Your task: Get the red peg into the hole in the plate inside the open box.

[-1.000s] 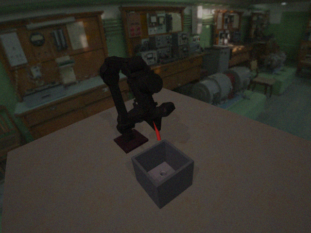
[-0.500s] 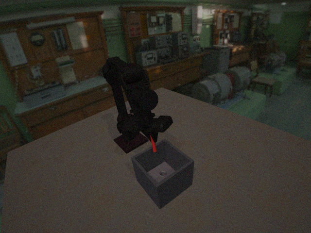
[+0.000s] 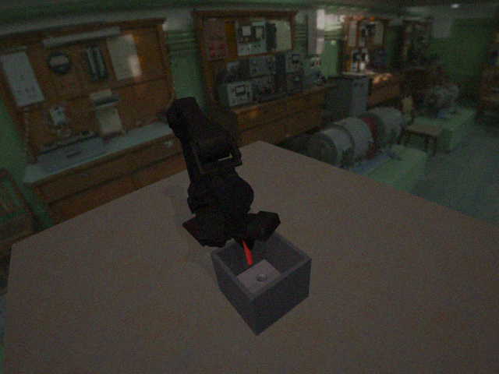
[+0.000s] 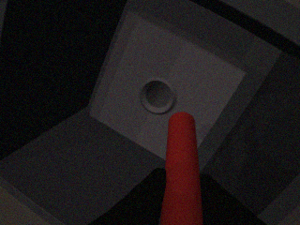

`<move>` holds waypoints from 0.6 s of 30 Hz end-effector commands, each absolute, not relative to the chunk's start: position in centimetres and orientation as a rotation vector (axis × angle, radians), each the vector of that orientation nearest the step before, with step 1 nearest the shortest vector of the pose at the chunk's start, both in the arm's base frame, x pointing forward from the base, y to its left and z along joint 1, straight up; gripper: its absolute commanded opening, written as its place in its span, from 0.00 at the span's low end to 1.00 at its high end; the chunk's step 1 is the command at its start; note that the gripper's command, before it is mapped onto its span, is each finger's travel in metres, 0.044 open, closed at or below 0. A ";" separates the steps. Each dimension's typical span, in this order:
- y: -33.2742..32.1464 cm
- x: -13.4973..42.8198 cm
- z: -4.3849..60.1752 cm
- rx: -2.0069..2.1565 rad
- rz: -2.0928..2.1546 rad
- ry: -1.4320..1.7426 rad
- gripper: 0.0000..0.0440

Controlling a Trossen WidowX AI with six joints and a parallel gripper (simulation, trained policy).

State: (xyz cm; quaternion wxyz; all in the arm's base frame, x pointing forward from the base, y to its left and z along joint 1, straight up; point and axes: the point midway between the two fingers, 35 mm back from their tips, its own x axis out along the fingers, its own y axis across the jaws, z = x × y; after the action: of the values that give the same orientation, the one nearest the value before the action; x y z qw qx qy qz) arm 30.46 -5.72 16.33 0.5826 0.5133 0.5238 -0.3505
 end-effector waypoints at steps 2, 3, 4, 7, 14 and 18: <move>-5.7 31.0 14.6 1.196 -0.799 1.265 0.00; -5.7 31.2 14.3 1.196 -0.793 1.270 0.00; -5.6 31.3 14.1 1.195 -0.787 1.275 0.00; -5.4 31.8 13.4 1.191 -0.767 1.289 0.00; -4.9 32.8 11.6 1.162 -0.719 1.322 0.00; -4.9 33.1 10.5 1.141 -0.702 1.338 0.00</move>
State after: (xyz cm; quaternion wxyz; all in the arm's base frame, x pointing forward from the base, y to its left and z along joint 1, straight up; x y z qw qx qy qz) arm 33.00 -5.18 11.75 0.5855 0.4972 0.5611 -0.3085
